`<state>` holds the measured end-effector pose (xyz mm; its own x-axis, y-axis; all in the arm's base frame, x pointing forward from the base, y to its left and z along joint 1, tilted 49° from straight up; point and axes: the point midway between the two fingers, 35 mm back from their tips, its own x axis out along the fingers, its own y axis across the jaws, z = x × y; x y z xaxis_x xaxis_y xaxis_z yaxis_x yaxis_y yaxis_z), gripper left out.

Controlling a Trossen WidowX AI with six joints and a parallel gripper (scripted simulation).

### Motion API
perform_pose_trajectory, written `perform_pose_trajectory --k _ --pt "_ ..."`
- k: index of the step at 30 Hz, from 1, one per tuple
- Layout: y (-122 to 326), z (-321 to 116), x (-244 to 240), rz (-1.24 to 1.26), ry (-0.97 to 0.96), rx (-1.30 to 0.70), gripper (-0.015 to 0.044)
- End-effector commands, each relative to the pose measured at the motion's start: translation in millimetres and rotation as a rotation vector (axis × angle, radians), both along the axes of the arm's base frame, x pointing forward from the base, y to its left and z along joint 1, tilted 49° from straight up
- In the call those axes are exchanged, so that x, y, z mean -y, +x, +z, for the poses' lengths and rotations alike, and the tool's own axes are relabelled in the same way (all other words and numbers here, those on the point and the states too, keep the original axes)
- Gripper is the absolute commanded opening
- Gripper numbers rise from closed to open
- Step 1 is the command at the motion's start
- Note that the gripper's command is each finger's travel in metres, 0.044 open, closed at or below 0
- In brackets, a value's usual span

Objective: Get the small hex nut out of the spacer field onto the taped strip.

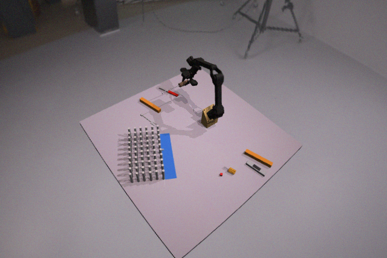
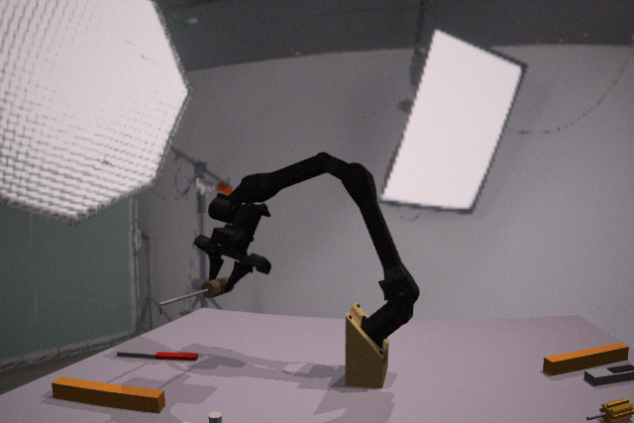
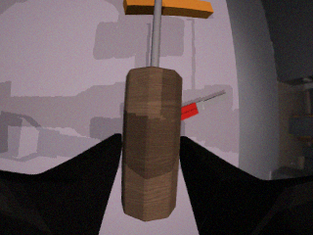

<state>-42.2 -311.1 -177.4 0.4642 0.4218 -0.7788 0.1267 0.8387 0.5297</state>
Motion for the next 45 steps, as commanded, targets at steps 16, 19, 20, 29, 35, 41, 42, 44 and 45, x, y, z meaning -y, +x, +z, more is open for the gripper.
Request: perform_pose_trajectory --k 16,19,20,29,35,41,42,44,45 --pt "-1 -17 -10 0.003 -0.012 0.001 0.0" --pt "-1 -20 -12 0.003 -0.012 0.0 0.0" --pt "-1 -21 -13 0.003 -0.012 0.0 0.0" --pt "0 -30 -20 0.003 -0.012 0.0 0.0" --pt "0 -35 -24 0.003 -0.012 0.0 0.0" --pt "0 -40 -29 0.003 -0.012 0.0 0.0" --pt "0 -41 -30 0.003 -0.012 0.0 0.0" --pt "1 -43 -31 0.003 -0.012 0.0 0.0" --pt "1 -44 -32 0.003 -0.012 0.0 0.0"
